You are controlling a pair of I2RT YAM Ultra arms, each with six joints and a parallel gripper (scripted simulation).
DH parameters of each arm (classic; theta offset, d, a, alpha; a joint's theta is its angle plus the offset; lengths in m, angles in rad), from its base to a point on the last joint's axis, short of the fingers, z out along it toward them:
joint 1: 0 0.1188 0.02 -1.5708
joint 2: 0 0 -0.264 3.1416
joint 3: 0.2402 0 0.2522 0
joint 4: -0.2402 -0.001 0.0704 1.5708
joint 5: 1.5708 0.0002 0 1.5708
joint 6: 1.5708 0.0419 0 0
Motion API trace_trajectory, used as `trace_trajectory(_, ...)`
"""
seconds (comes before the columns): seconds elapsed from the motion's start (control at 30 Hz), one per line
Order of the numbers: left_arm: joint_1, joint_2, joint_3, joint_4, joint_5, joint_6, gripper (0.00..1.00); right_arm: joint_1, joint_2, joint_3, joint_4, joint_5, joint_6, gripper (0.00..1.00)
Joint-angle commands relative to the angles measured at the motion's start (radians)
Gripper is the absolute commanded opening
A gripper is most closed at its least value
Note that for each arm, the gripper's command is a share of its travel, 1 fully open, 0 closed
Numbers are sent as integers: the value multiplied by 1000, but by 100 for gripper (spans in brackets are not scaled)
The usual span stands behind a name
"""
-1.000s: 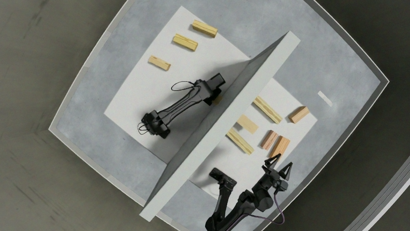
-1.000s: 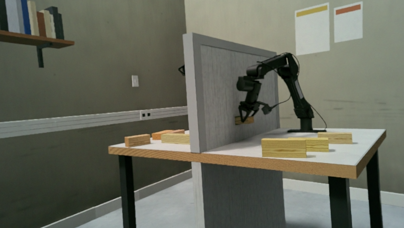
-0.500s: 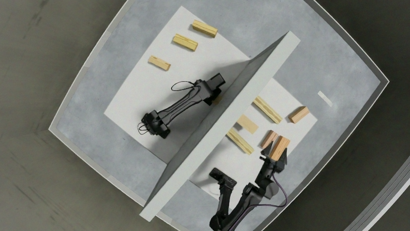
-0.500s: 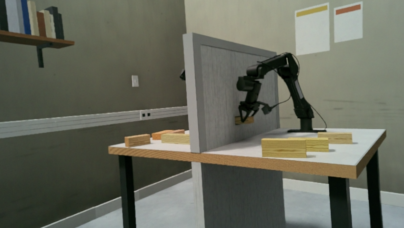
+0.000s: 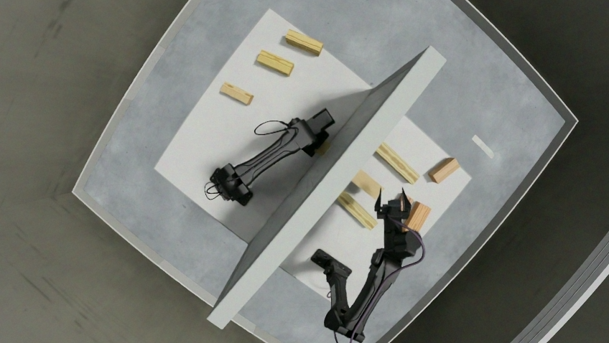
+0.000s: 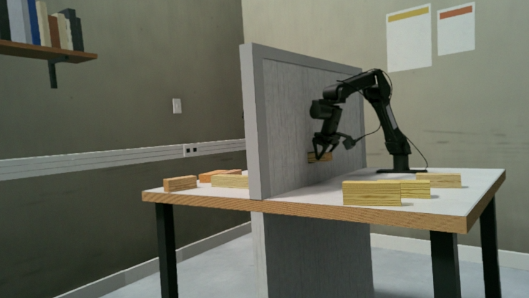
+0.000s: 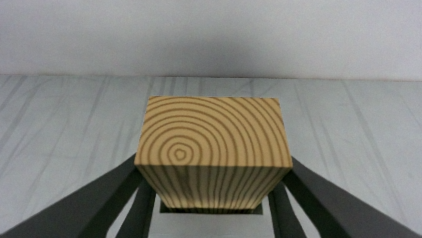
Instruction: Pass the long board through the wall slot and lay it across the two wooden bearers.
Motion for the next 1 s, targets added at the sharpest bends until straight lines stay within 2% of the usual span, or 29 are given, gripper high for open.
trace_trajectory(0.0, 4, -52, 45, 25, 68, -4, 0, 13, 62, 86, -99, -41, -77, 73)
trace_trajectory(0.1, 4, -52, 45, 25, 68, -4, 0, 28, 116, 117, -163, -107, -164, 73)
trace_trajectory(0.17, 4, -52, 45, 25, 68, -4, 0, 28, 116, 117, -163, -107, -164, 73)
trace_trajectory(0.27, 4, -52, 45, 25, 68, -4, 0, 48, 209, 148, -268, -209, -299, 73)
trace_trajectory(0.3, 4, -52, 45, 25, 68, -4, 0, 43, 186, 189, -251, -179, -287, 73)
trace_trajectory(0.37, 4, -52, 45, 25, 68, -4, 0, 55, 245, 202, -292, -200, -316, 73)
trace_trajectory(0.47, 4, -52, 45, 25, 68, -4, 0, 74, 326, 222, -373, -308, -438, 73)
trace_trajectory(0.57, 4, -52, 45, 25, 68, -4, 0, 81, 366, 282, -406, -304, -467, 73)
trace_trajectory(0.67, 4, -52, 45, 25, 68, -4, 0, 94, 422, 321, -465, -364, -547, 73)
trace_trajectory(0.97, 4, -52, 45, 25, 68, -4, 0, 110, 517, 402, -547, -388, -610, 73)
